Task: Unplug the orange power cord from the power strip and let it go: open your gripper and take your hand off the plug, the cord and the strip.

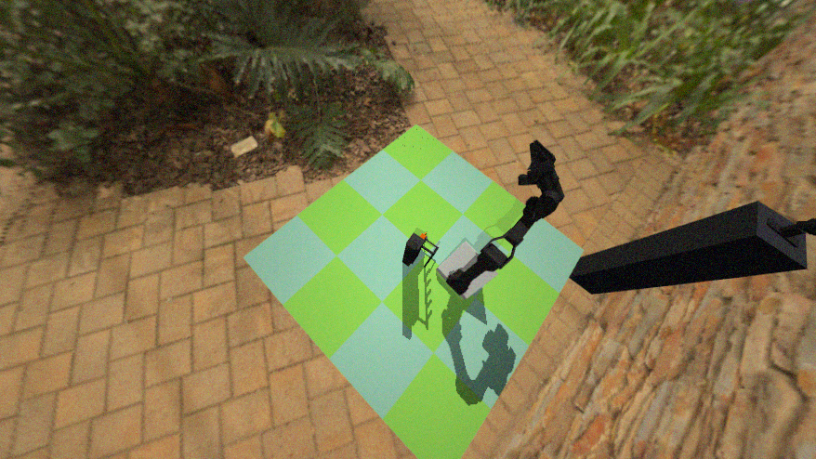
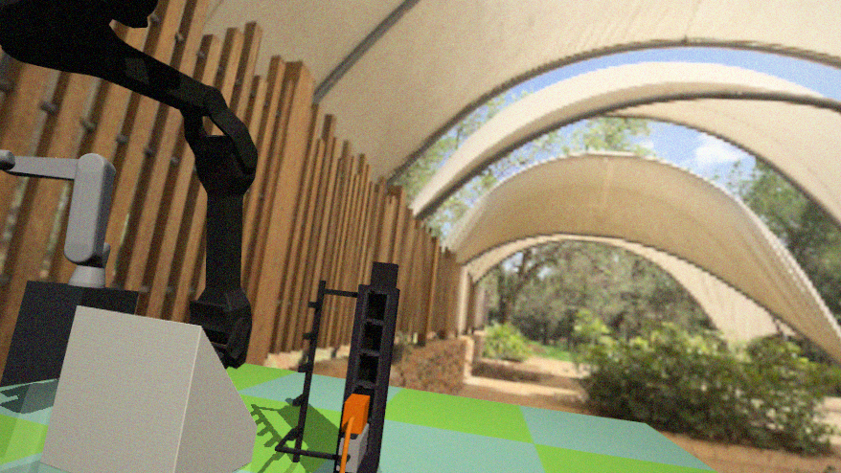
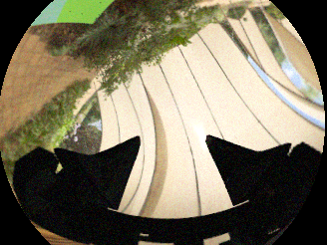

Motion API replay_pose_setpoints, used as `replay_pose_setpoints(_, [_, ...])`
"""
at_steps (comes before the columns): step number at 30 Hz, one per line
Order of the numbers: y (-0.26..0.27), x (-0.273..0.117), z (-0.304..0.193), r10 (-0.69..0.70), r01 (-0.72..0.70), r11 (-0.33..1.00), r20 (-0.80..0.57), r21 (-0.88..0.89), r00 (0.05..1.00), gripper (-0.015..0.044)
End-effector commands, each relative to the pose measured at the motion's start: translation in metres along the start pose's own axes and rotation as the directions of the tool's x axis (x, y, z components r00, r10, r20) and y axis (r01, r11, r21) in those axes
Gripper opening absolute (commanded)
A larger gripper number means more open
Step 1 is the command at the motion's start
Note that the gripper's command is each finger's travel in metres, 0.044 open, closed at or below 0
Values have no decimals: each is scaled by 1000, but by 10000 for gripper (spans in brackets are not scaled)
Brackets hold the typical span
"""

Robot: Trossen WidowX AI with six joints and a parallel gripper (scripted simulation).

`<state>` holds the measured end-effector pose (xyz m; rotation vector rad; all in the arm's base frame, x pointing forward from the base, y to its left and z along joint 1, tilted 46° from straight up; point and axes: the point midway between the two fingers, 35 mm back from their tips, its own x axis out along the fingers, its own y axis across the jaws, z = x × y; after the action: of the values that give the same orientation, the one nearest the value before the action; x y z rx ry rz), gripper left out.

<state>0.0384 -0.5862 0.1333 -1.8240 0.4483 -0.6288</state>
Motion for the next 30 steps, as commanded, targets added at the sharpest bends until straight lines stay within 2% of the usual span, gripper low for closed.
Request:
replay_pose_setpoints(1, [1,2,1,4,-4,1000,2,18,1000,374])
replay_pose_setpoints(5, [16,35,30,87,-97,925,43,367,995,269])
replay_pose_setpoints(9, [34,66,75,198,-225,677,121,701,973,164])
replay_pose_setpoints(13, [46,83,116,284,-306,407,199,861,938,160])
replay_pose_setpoints(22, [62,95,196,424,-345,-116,361,931,831,160])
replay_pose_setpoints(30, [66,86,272,522,-229,-518,517,824,679,160])
